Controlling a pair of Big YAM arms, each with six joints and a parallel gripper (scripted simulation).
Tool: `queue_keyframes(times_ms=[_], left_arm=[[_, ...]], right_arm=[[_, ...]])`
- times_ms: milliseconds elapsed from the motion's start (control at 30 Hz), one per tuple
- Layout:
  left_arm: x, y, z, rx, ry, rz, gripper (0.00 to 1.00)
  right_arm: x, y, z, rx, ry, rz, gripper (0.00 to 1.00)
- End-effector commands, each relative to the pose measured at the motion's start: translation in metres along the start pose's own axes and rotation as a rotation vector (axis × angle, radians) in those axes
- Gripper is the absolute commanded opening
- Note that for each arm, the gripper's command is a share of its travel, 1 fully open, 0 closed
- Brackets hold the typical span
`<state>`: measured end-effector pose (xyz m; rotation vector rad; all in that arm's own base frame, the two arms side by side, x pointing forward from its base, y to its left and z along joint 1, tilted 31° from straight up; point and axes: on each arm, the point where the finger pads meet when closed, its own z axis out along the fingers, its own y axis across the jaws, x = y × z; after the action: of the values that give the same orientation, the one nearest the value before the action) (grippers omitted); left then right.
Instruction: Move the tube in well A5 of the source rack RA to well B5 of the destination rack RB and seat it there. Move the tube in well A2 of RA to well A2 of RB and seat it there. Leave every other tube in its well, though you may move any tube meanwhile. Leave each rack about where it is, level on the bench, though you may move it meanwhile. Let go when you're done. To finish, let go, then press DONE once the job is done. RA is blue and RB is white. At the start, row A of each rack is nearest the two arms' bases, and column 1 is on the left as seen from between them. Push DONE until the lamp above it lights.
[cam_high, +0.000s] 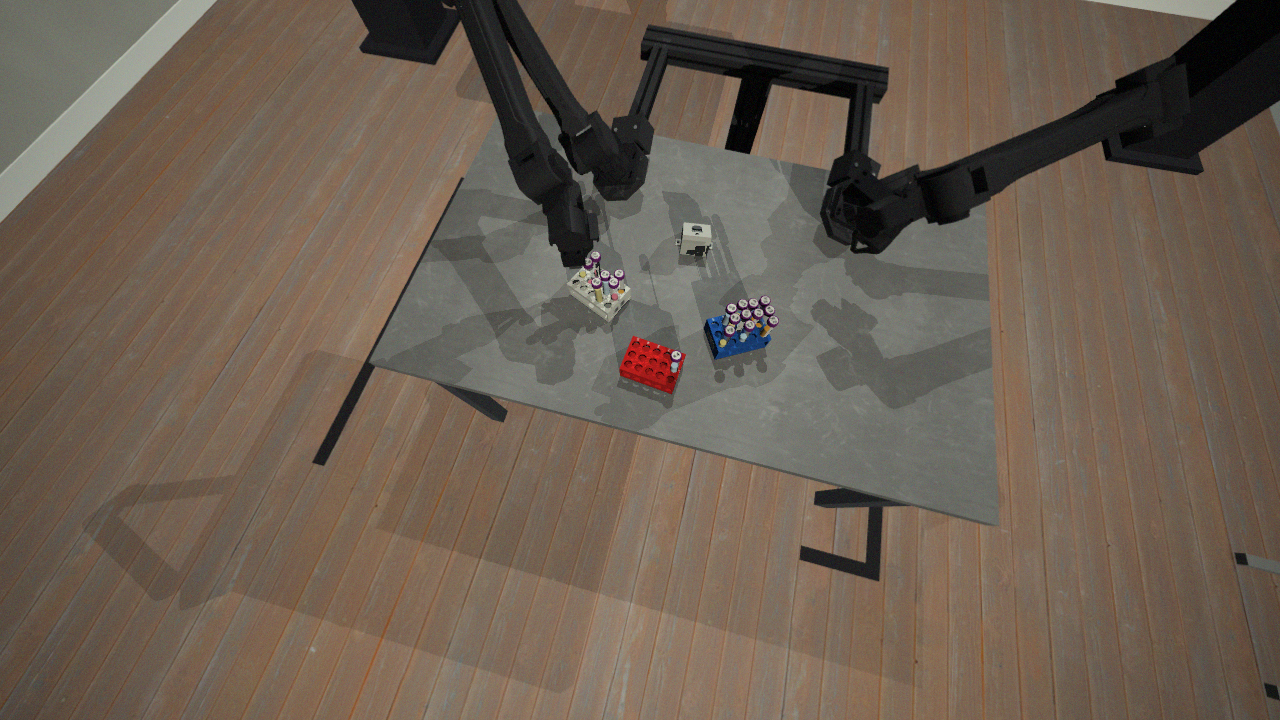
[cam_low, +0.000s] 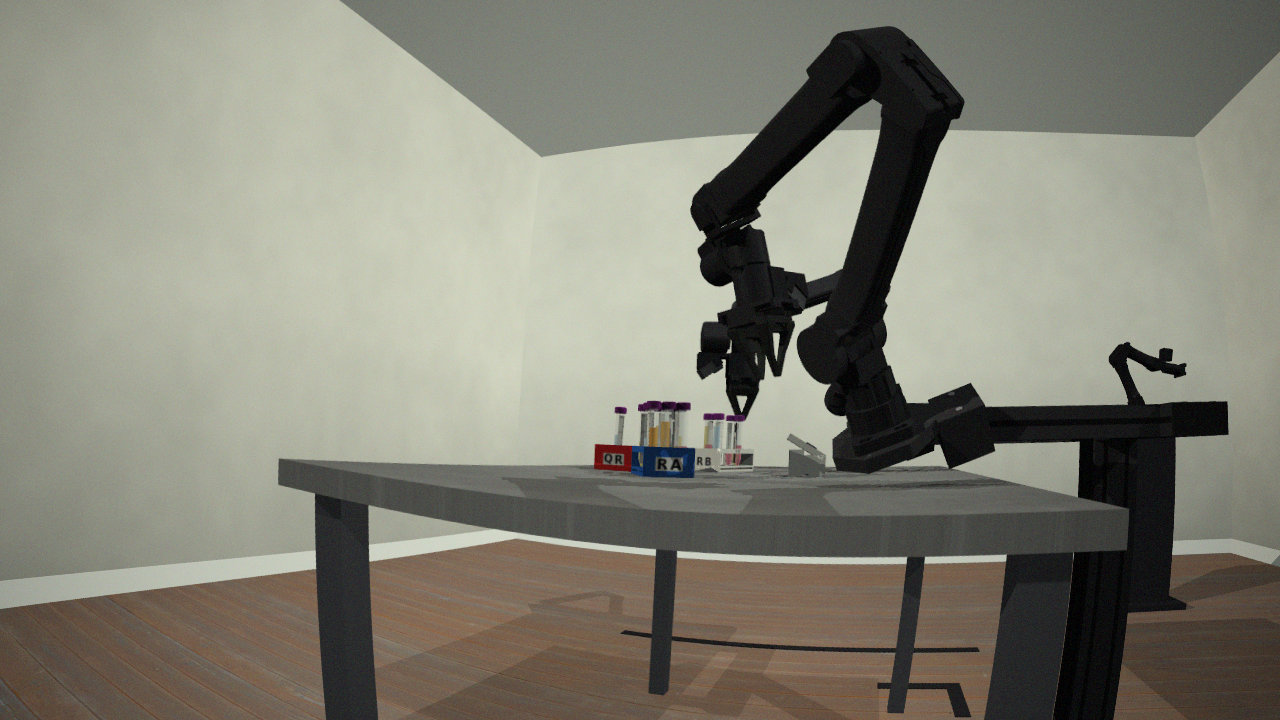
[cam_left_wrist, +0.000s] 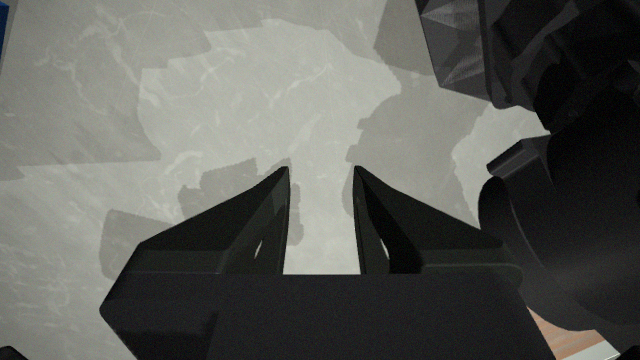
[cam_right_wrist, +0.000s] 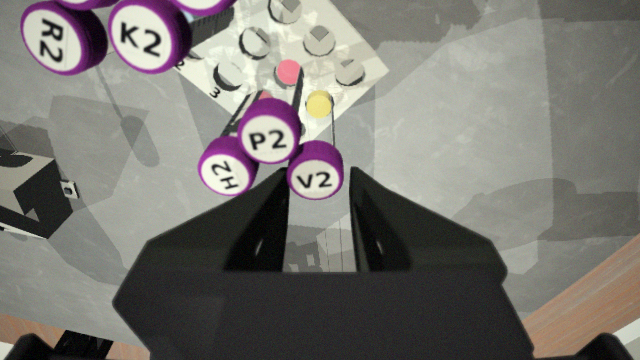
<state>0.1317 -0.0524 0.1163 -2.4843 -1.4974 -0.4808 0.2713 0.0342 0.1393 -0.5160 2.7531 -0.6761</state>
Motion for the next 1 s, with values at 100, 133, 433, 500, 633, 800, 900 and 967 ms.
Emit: queue_keyframes(times_ms=[100,133,433,500,633,800,900,967], left_arm=[[0.001,0.008,-0.01,-0.024,-0.009,-0.009,0.3],[0.001,0.008,-0.01,-0.024,-0.009,-0.009,0.3],[0.001,0.008,-0.01,-0.024,-0.009,-0.009,0.3],[0.001,0.008,-0.01,-0.024,-0.009,-0.009,0.3],[0.001,0.008,-0.01,-0.024,-0.009,-0.009,0.3],[0.001,0.008,-0.01,-0.024,-0.009,-0.009,0.3],[0.001,0.008,-0.01,-0.024,-0.009,-0.009,0.3],[0.001,0.008,-0.01,-0.024,-0.009,-0.009,0.3]], right_arm=[[-0.016,-0.004,-0.022,-0.003,-0.035,0.014,0.3],[-0.017,-0.004,-0.025,-0.003,-0.034,0.013,0.3],[-0.02,-0.008,-0.052,-0.004,-0.044,0.02,0.3],[-0.018,-0.008,-0.058,-0.005,-0.048,0.022,0.3],[-0.017,-0.007,-0.062,-0.005,-0.042,0.019,0.3],[-0.016,-0.007,-0.076,-0.007,-0.044,0.02,0.3],[-0.017,-0.006,-0.083,-0.006,-0.036,0.016,0.3],[-0.018,-0.006,-0.087,-0.007,-0.034,0.014,0.3]])
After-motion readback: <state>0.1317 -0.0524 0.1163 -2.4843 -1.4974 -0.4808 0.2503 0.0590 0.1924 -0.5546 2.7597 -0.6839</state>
